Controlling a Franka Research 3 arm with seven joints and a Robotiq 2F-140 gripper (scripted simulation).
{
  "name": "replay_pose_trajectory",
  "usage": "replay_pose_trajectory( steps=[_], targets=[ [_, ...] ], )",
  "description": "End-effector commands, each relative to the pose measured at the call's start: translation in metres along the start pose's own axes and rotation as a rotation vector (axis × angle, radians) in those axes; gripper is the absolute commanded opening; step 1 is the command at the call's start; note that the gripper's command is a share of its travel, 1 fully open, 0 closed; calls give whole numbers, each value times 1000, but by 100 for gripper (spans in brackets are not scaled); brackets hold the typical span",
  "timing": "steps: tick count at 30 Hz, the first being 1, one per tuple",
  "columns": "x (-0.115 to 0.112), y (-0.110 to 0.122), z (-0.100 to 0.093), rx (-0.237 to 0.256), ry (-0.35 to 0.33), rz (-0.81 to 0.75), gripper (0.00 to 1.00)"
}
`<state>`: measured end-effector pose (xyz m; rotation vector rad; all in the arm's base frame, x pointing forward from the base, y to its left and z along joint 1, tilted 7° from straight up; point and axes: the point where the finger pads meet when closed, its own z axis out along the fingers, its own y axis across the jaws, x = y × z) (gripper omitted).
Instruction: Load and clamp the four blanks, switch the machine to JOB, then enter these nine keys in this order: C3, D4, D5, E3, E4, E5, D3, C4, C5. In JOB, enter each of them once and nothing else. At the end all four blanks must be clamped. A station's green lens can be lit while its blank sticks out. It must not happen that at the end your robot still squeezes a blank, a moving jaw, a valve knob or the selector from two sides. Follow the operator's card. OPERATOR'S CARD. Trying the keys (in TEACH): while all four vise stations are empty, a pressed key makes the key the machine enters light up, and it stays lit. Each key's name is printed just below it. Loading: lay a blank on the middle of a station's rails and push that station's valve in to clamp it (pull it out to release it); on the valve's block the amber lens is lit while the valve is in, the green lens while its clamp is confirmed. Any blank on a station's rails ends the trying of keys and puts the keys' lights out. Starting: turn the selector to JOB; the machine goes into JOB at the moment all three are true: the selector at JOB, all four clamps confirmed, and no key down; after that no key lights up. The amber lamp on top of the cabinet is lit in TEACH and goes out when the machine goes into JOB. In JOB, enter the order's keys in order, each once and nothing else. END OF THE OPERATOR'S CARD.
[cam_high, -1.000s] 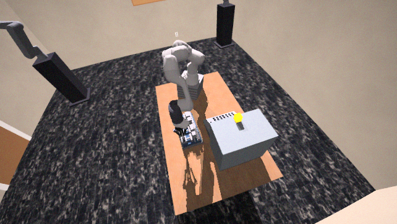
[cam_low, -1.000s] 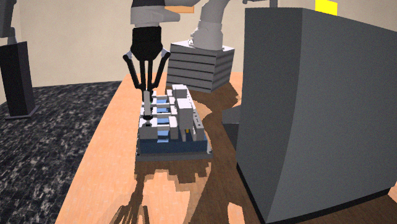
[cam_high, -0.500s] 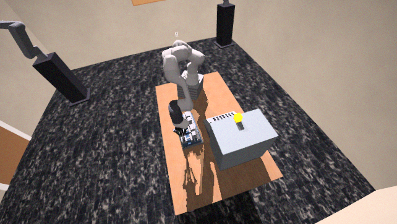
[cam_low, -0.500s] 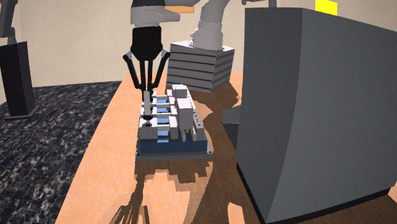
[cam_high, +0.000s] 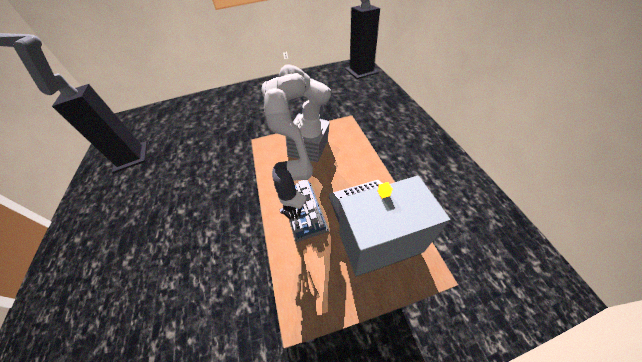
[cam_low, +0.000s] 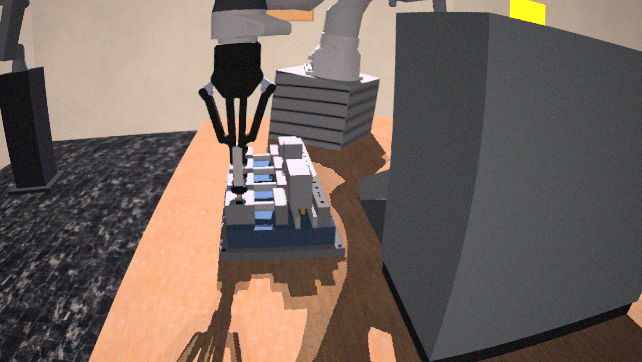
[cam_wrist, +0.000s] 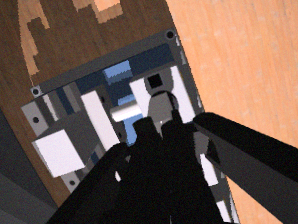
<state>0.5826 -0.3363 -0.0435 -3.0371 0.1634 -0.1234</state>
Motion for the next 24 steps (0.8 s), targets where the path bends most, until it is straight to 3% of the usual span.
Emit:
replay_pose_trajectory(
  steps=[1,24],
  targets=[
    [-1,1,1,-1,0,2,0],
    [-1,1,11,-1,0,2,0]
  ],
)
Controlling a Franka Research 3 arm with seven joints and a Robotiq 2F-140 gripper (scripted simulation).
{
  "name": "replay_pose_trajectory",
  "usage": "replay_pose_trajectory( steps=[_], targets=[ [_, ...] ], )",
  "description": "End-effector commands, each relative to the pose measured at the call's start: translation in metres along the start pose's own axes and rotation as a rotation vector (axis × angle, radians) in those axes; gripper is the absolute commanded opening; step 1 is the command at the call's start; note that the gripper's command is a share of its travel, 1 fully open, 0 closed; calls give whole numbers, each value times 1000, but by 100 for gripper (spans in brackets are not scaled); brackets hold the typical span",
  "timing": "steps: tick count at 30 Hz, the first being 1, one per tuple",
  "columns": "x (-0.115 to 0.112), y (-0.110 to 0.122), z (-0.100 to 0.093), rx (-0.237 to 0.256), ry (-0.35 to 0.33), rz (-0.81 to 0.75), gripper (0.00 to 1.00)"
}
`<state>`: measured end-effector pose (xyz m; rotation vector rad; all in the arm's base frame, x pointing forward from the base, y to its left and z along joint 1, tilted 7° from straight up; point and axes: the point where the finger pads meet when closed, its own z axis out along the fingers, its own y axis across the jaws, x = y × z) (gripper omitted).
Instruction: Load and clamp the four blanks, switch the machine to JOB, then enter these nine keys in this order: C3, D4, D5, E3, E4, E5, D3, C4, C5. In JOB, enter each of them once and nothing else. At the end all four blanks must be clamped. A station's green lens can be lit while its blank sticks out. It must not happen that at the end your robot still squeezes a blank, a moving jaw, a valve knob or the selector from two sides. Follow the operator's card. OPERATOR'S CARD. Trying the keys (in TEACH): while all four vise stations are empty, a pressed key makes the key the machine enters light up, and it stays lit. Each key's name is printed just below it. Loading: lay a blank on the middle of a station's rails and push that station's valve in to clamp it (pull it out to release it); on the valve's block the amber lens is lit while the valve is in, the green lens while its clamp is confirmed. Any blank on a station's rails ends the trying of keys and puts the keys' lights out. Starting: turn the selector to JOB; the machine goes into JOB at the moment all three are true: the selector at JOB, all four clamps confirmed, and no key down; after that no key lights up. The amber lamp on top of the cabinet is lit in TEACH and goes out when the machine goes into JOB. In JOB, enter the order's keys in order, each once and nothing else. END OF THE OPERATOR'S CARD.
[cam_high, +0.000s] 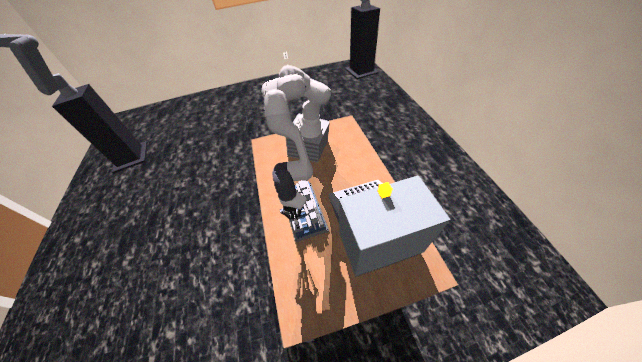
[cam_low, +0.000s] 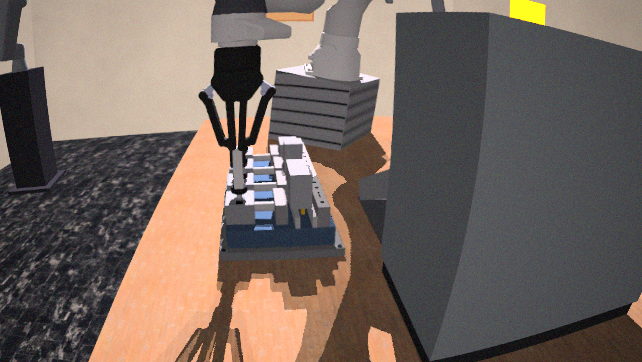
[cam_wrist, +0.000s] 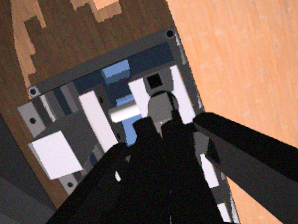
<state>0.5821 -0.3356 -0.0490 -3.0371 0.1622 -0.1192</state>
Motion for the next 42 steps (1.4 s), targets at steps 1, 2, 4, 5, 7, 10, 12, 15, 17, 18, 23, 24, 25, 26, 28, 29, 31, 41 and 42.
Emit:
replay_pose_trajectory(
  steps=[1,2,4,5,7,10,12,15,17,18,23,24,25,26,28,29,31,41,42],
  targets=[
    [0,1,5,-1,3,3,0],
    [0,1,5,-1,3,3,0],
    [0,1,6,-1,3,3,0],
    [0,1,7,-1,3,3,0],
    [0,1,8,-1,3,3,0],
    [0,1,9,-1,3,3,0],
    [0,1,10,-1,3,3,0],
    [0,1,10,-1,3,3,0],
    [0,1,10,-1,3,3,0],
    [0,1,10,-1,3,3,0],
    [0,1,10,-1,3,3,0],
    [0,1,10,-1,3,3,0],
    [0,1,10,-1,3,3,0],
    [0,1,10,-1,3,3,0],
    [0,1,10,-1,3,3,0],
    [0,1,10,-1,3,3,0],
    [0,1,10,-1,3,3,0],
    [0,1,7,-1,3,3,0],
    [0,1,7,-1,3,3,0]
  ],
)
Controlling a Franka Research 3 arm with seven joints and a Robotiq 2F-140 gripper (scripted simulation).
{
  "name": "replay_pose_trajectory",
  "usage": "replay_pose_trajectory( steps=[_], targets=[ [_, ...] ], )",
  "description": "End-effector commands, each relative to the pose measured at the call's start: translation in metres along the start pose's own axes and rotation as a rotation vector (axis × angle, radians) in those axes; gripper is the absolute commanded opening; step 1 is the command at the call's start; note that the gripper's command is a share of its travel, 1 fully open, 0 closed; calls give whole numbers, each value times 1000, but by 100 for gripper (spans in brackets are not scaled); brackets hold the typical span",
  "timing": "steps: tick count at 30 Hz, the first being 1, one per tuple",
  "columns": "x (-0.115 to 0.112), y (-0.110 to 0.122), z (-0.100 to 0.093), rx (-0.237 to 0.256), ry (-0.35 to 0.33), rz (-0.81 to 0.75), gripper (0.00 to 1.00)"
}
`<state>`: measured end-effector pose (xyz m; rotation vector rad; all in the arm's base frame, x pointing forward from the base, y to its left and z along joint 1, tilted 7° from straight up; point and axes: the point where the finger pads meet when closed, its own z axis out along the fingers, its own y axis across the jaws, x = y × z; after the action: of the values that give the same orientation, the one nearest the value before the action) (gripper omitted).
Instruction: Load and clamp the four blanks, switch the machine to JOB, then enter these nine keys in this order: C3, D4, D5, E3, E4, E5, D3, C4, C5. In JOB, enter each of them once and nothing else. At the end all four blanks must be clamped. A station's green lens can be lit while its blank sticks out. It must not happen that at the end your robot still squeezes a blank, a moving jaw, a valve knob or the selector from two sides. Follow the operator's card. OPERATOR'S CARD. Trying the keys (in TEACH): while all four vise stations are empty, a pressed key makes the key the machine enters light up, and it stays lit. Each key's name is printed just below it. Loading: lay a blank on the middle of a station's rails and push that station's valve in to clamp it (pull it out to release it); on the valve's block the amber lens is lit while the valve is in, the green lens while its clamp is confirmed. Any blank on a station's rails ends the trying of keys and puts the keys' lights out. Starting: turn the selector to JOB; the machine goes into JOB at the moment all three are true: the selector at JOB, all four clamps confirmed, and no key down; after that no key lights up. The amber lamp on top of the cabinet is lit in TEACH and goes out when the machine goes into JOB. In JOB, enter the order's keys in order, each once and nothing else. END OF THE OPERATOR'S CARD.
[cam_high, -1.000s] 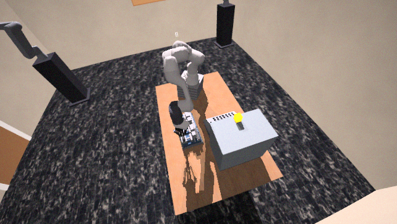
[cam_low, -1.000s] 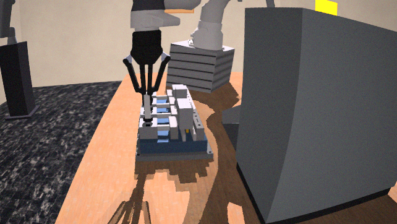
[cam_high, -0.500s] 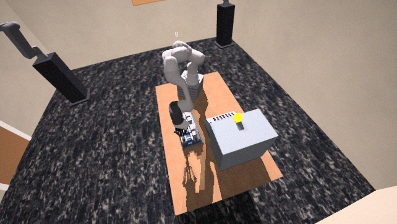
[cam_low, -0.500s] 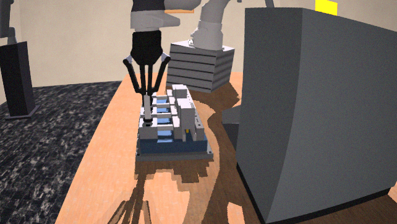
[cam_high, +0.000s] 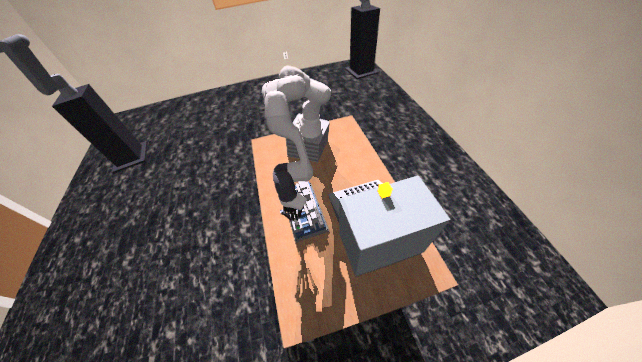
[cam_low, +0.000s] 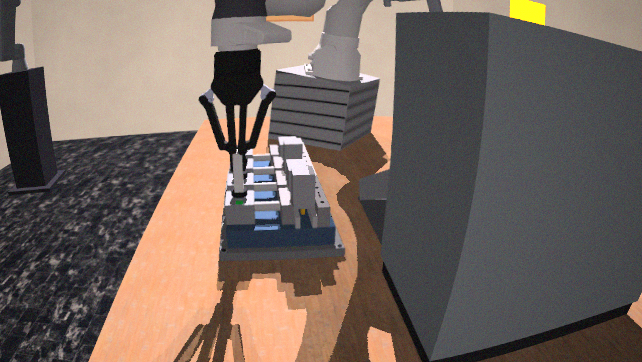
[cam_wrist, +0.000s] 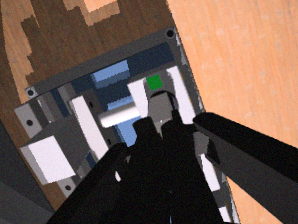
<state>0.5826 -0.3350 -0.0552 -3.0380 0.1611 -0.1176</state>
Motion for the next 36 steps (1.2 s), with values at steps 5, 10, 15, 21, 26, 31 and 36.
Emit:
replay_pose_trajectory(
  steps=[5,10,15,21,26,31,36],
  targets=[
    [0,1,-2,0,4,4,0],
    [0,1,-3,0,4,4,0],
    [0,1,-3,0,4,4,0],
    [0,1,-1,0,4,4,0],
    [0,1,1,0,4,4,0],
    [0,1,3,0,4,4,0],
    [0,1,6,0,4,4,0]
  ],
)
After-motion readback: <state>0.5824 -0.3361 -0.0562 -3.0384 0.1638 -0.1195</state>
